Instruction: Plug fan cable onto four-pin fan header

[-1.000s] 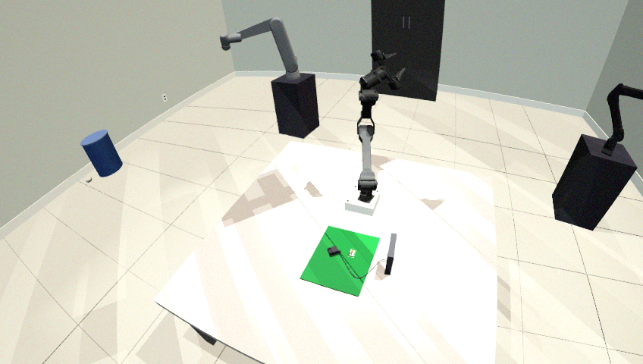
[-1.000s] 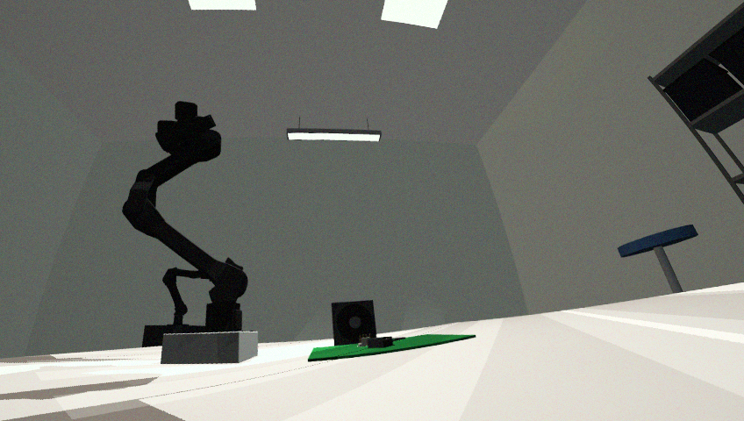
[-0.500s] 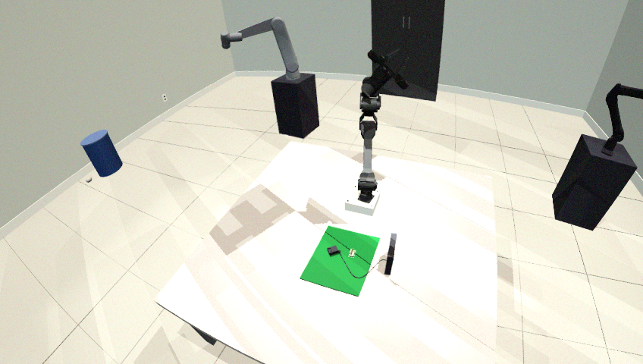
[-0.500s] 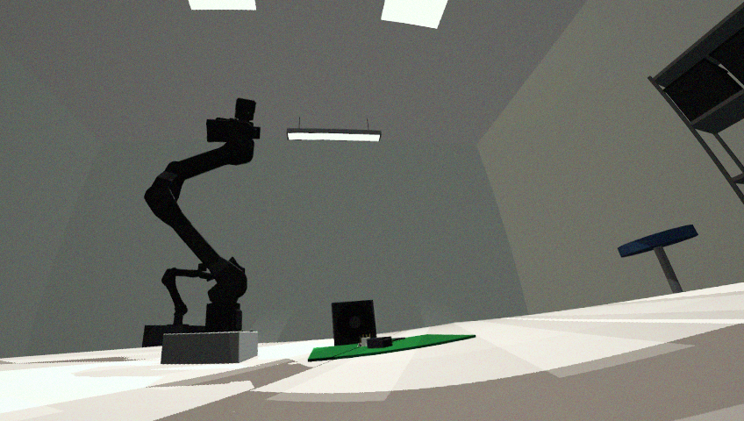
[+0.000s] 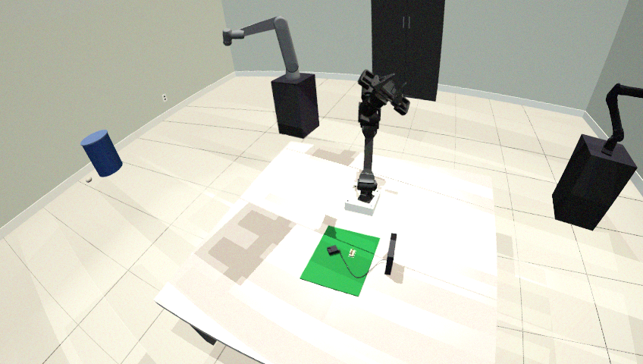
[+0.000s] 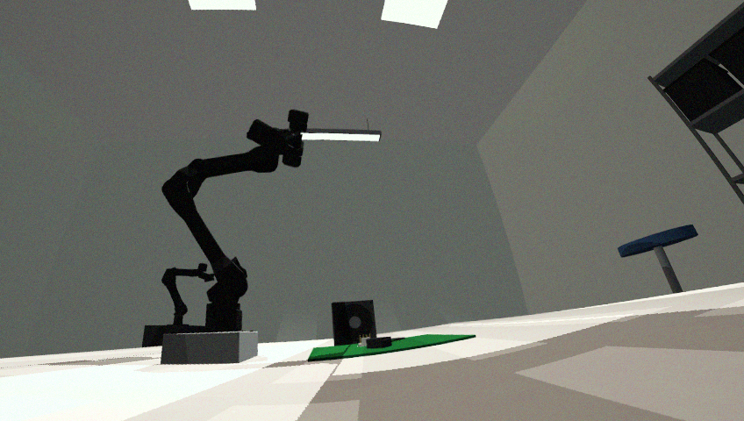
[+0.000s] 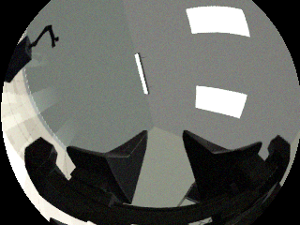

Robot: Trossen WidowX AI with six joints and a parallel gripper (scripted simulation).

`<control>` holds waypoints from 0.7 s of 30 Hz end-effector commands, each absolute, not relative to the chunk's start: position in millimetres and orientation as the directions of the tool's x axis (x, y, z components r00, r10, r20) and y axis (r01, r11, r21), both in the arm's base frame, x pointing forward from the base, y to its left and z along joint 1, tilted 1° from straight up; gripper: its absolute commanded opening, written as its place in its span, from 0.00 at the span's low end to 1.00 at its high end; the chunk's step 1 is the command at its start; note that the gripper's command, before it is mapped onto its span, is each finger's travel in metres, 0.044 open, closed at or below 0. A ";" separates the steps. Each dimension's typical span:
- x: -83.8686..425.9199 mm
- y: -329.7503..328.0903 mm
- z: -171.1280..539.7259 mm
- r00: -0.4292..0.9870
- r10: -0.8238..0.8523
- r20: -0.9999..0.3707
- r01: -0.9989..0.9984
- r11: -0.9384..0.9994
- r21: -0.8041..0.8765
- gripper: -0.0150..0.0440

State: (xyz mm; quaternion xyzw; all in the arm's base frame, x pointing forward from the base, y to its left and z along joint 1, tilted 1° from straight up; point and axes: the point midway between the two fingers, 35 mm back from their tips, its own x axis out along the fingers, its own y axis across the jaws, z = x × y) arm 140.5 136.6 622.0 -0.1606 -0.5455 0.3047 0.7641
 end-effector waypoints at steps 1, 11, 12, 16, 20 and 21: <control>192.0 145.6 596.0 0.371 0.645 0.668 -0.251 0.762 -0.596 0.61; 295.2 143.8 517.7 0.677 0.601 0.424 -0.151 0.678 -0.719 0.61; 305.1 142.3 507.4 0.705 0.592 0.391 -0.147 0.661 -0.736 0.61; 339.3 136.0 465.5 0.797 0.550 0.249 -0.146 0.576 -0.804 0.61; 373.2 126.9 407.1 0.875 0.482 0.042 -0.190 0.422 -0.886 0.61; 379.9 124.0 391.9 0.886 0.463 -0.012 -0.210 0.378 -0.902 0.61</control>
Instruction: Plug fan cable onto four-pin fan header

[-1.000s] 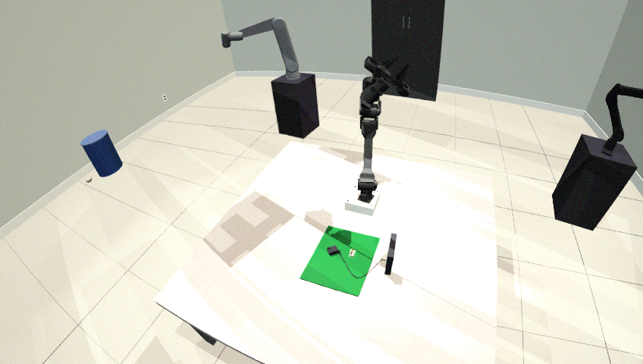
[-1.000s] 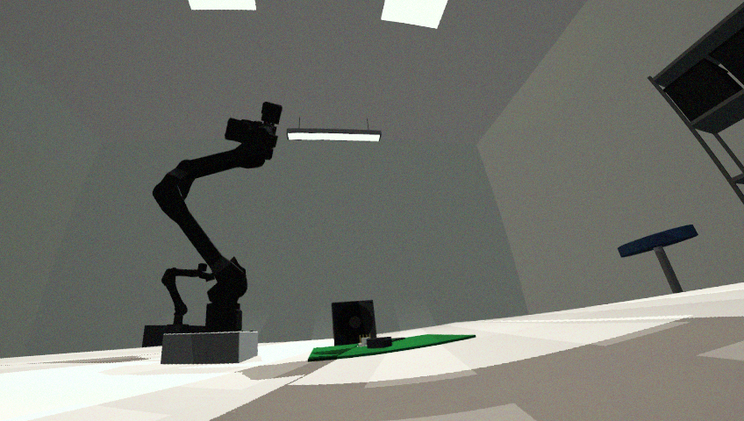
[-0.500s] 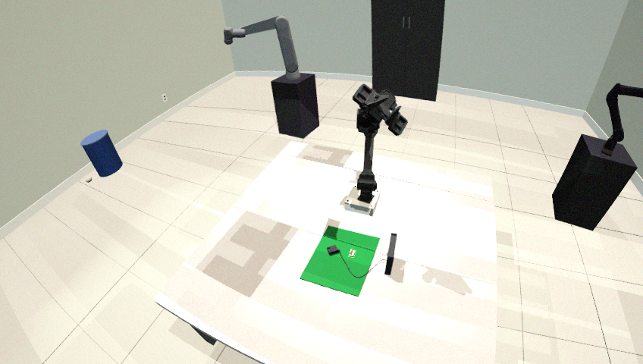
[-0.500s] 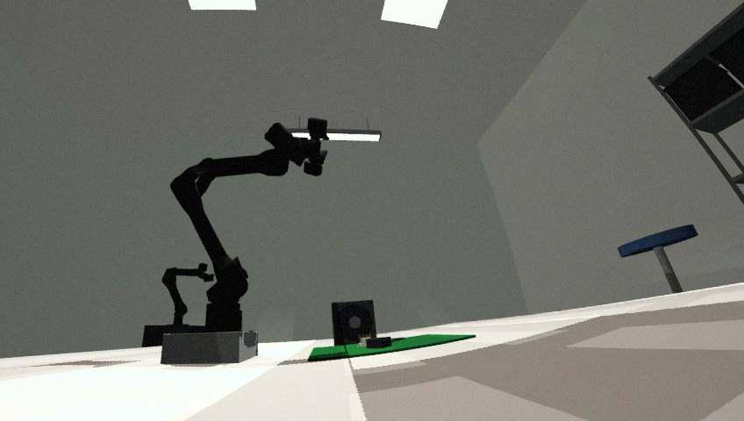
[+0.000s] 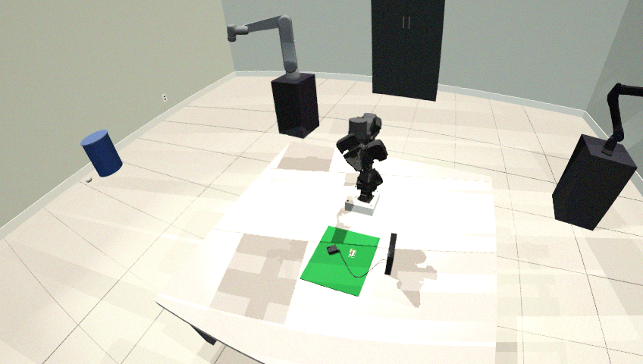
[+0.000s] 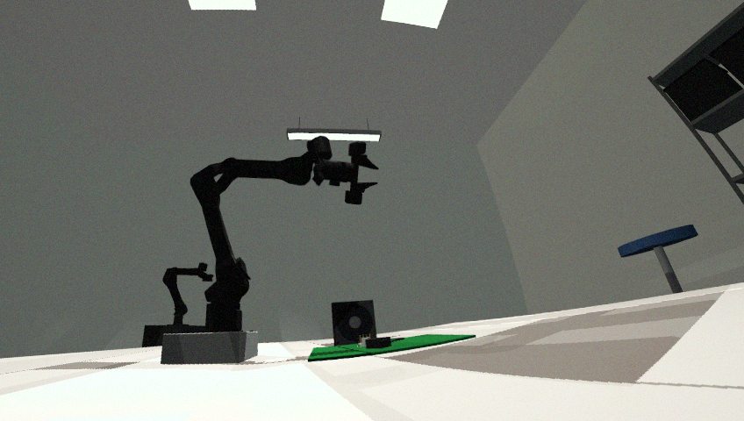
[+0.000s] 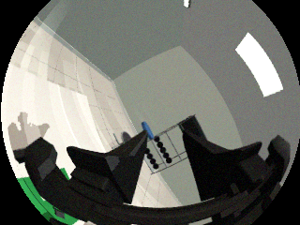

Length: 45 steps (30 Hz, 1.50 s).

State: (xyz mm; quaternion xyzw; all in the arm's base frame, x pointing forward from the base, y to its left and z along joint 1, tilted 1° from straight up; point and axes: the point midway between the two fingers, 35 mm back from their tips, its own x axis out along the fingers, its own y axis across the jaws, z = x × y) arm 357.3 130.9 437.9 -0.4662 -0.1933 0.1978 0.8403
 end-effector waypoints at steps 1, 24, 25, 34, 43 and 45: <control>385.7 120.9 376.5 0.894 0.443 -0.067 -0.233 0.331 -0.914 0.61; 316.6 10.0 78.5 0.185 -0.148 -0.972 -0.666 -0.746 -0.014 0.61; 316.6 10.0 78.5 0.185 -0.148 -0.972 -0.666 -0.746 -0.014 0.61; 317.7 10.4 54.3 0.185 -0.148 -0.972 -0.666 -0.746 -0.014 0.61; 316.8 10.7 28.9 0.185 -0.148 -0.972 -0.666 -0.746 -0.013 0.61; 316.9 10.7 26.1 0.185 -0.148 -0.972 -0.666 -0.746 -0.013 0.61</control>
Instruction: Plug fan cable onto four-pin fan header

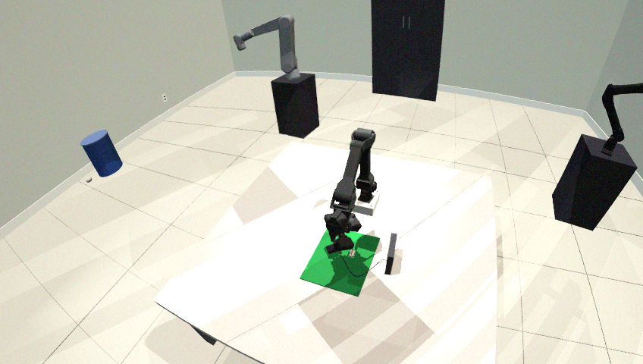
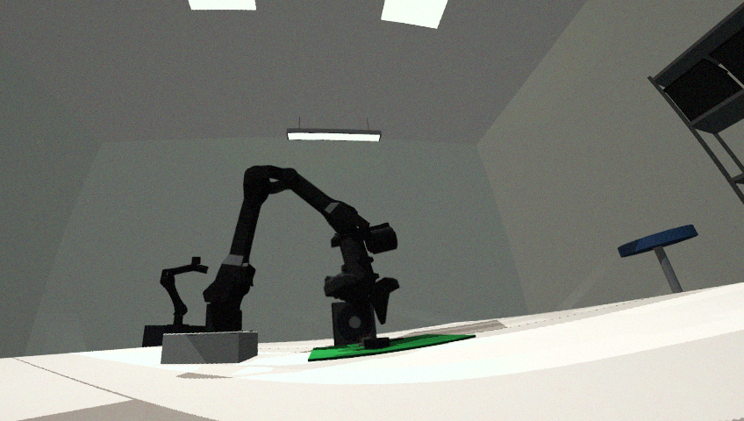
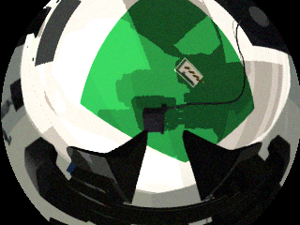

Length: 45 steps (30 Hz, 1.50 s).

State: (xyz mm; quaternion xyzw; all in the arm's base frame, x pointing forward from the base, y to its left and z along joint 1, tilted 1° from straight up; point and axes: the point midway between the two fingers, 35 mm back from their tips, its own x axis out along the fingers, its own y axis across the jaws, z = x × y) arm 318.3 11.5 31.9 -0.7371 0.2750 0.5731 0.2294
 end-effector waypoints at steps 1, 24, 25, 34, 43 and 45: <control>317.0 10.8 24.5 0.185 -0.148 -0.972 -0.666 -0.746 -0.013 0.61; 316.5 11.2 -8.6 0.185 -0.148 -0.972 -0.666 -0.746 -0.013 0.61; 316.5 11.2 -8.6 0.185 -0.148 -0.972 -0.666 -0.746 -0.013 0.61; 316.5 11.2 -8.6 0.185 -0.148 -0.972 -0.666 -0.746 -0.013 0.61; 316.5 11.2 -8.6 0.185 -0.148 -0.972 -0.666 -0.746 -0.013 0.61; 316.5 11.2 -8.6 0.185 -0.148 -0.972 -0.666 -0.746 -0.013 0.61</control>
